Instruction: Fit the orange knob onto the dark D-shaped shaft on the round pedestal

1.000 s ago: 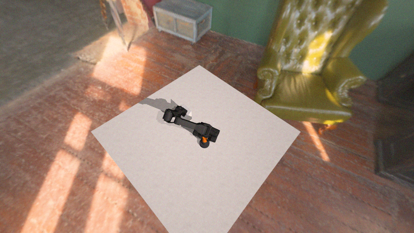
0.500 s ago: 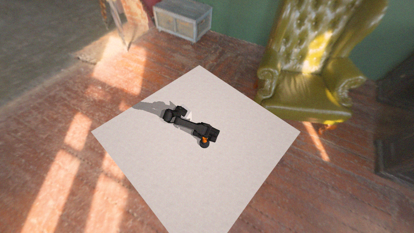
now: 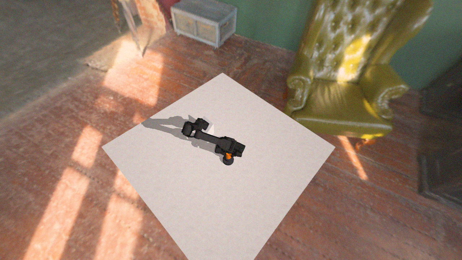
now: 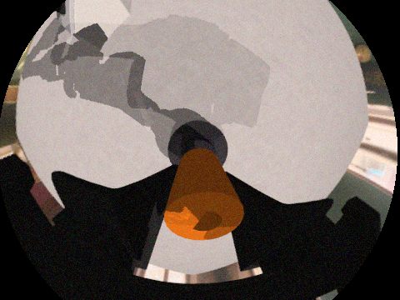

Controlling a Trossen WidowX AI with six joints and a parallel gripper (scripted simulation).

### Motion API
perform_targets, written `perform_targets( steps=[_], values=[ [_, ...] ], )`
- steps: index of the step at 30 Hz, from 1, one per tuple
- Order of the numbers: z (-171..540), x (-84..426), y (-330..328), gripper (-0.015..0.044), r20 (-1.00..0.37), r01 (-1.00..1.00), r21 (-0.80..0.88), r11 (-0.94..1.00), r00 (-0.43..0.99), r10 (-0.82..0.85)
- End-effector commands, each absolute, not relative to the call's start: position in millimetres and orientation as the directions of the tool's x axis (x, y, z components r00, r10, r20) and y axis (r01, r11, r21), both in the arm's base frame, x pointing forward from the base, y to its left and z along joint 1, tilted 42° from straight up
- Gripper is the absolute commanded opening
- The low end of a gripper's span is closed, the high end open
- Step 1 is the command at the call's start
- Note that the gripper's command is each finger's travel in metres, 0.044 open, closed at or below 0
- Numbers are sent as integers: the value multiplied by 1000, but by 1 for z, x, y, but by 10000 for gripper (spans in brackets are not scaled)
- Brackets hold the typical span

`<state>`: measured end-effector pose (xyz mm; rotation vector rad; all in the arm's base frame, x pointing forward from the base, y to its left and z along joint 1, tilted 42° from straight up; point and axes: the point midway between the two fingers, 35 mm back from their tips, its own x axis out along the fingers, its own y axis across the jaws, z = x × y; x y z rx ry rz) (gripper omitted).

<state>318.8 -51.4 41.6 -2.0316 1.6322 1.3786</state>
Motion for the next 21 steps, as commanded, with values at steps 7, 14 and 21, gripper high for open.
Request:
perform_targets(
  steps=[7,14,21],
  values=[
    [39,318,-53,0,-743,-832,394,-391,-38,-668],
    [40,318,-54,0,-743,-832,394,-391,-38,-668],
    [43,319,-52,0,-743,-827,399,-397,-38,-668]
  ],
)
